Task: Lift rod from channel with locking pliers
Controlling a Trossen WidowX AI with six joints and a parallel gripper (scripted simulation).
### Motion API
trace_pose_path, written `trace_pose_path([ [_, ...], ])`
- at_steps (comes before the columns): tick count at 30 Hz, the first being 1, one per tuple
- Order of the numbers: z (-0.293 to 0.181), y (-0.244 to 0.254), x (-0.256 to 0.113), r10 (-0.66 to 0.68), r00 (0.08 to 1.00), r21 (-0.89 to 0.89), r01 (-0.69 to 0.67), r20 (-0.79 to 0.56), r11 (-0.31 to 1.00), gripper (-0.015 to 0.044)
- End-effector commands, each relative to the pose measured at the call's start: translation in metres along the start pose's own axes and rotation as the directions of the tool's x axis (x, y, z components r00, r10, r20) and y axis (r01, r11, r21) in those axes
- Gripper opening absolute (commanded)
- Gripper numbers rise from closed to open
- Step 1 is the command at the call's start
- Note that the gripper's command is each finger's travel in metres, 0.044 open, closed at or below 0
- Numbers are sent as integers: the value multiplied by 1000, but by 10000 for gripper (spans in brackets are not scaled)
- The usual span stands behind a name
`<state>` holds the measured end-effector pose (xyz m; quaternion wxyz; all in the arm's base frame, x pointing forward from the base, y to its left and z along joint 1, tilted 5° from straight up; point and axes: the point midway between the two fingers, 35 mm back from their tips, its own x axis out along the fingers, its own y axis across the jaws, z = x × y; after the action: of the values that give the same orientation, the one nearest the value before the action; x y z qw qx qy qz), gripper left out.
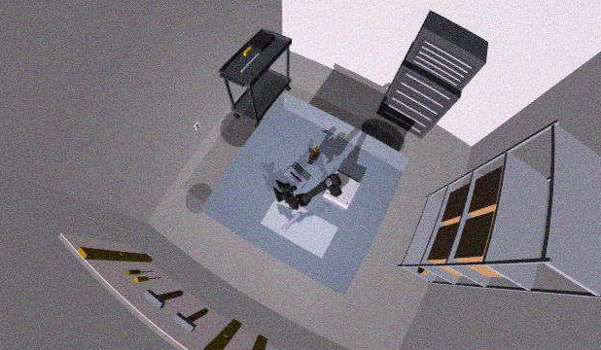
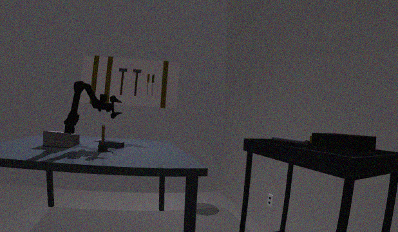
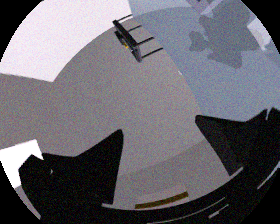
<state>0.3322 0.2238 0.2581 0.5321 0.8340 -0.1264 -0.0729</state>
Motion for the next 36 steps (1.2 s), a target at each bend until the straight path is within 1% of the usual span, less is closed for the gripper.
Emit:
trace_pose_path([
  [1,4,12,7,-5,1000,-73,5,-7,997,440],
  [4,25,39,36,-17,999,-344,-1,-48,939,440],
  [7,52,66,58,-29,995,-602,-32,-91,798,440],
  [11,76,89,70,-39,991,-785,-77,-128,615,440],
  [15,99,107,74,-49,986,-900,-127,-161,417,440],
  [19,121,122,73,-59,979,-964,-179,-194,197,440],
  [22,137,132,69,-66,974,-976,-217,-218,22,440],
  [25,152,141,63,-75,967,-955,-251,-242,-155,440],
  [29,169,150,51,-86,958,-881,-285,-273,-378,440],
  [31,171,151,50,-88,957,-869,-288,-277,-402,440],
  [36,171,151,50,-88,957,-869,-288,-277,-402,440],
])
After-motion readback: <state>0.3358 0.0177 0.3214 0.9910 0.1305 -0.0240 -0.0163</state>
